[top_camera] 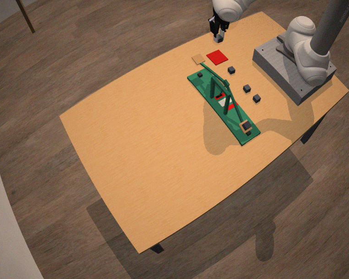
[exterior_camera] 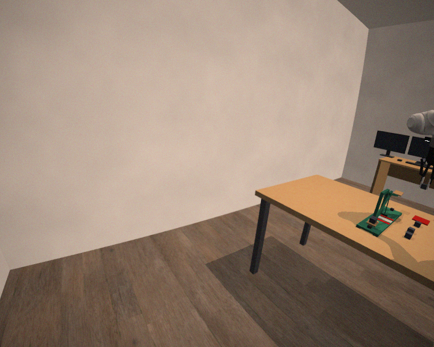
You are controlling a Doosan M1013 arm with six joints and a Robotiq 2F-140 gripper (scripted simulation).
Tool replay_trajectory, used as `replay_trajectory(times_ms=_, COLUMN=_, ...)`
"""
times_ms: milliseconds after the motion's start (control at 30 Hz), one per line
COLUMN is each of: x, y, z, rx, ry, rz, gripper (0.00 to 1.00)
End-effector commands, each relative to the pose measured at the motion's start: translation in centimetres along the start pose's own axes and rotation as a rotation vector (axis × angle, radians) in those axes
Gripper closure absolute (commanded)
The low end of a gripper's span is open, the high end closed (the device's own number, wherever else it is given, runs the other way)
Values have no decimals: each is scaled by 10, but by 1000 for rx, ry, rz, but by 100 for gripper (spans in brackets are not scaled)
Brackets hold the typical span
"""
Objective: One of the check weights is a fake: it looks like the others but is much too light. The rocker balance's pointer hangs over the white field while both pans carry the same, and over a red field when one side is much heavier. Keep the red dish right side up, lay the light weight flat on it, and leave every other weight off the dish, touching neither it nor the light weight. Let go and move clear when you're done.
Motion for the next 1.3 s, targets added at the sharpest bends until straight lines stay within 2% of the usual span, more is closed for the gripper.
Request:
replay_trajectory(times_ms=0, x=-1, y=-52, z=11, rx=2, ry=-2, rz=9, gripper=76)
replay_trajectory(times_ms=33, x=1, y=-82, z=21, rx=2, ry=-2, rz=9, gripper=76)
replay_trajectory(times_ms=67, x=1, y=-83, z=21, rx=2, ry=-2, rz=9, gripper=76)
replay_trajectory(times_ms=100, x=3, y=-104, z=29, rx=2, ry=-2, rz=9, gripper=76)
replay_trajectory(times_ms=200, x=3, y=-104, z=29, rx=2, ry=-2, rz=9, gripper=76)
replay_trajectory(times_ms=267, x=4, y=-117, z=34, rx=2, ry=-2, rz=9, gripper=76)
replay_trajectory(times_ms=833, x=7, y=-117, z=34, rx=2, ry=-2, rz=9, gripper=76)
replay_trajectory(times_ms=1267, x=41, y=-117, z=35, rx=2, ry=-2, rz=9, gripper=76)
Point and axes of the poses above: the point where the finger pads meet when closed, its own x axis out along the fingers, its own y axis across the jaws, z = x × y, the point moved 8 cm from there along -x, back along the fingers, and after that the axes turned 15 degrees about x, right-handed, at the moved point
